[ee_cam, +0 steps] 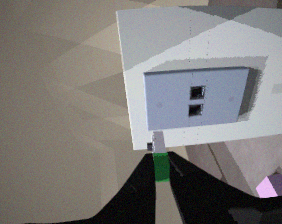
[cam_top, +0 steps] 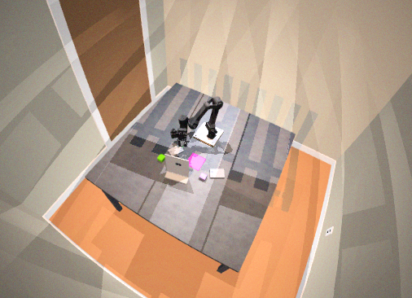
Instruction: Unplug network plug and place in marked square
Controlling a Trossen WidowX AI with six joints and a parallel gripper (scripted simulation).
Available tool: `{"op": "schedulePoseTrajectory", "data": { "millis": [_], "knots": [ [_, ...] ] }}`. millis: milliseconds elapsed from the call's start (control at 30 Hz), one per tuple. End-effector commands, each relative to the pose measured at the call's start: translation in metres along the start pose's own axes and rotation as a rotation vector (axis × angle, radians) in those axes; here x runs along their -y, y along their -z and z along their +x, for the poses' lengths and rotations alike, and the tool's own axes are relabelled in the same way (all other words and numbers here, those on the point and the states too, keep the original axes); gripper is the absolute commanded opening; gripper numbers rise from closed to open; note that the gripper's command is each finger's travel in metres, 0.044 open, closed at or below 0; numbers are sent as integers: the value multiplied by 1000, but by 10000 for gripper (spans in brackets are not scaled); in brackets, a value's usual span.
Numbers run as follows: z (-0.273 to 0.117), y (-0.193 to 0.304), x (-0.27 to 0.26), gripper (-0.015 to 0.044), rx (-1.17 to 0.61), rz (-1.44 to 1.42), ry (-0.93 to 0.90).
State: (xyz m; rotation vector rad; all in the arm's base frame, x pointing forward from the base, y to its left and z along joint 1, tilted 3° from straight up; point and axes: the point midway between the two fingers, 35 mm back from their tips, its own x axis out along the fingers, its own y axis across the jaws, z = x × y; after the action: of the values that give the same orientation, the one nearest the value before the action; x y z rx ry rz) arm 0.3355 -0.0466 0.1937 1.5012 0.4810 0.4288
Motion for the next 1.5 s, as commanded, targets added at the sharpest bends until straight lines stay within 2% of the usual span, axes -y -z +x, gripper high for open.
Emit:
{"op": "schedulePoseTrajectory", "data": {
  "millis": [0, 800, 1467],
  "knots": [
    [-1, 2, -3, 0, -2, 1, 4],
    [39, 34, 42, 0, 165, 275, 306],
    [26, 82, 88, 0, 298, 329, 672]
  ]
}}
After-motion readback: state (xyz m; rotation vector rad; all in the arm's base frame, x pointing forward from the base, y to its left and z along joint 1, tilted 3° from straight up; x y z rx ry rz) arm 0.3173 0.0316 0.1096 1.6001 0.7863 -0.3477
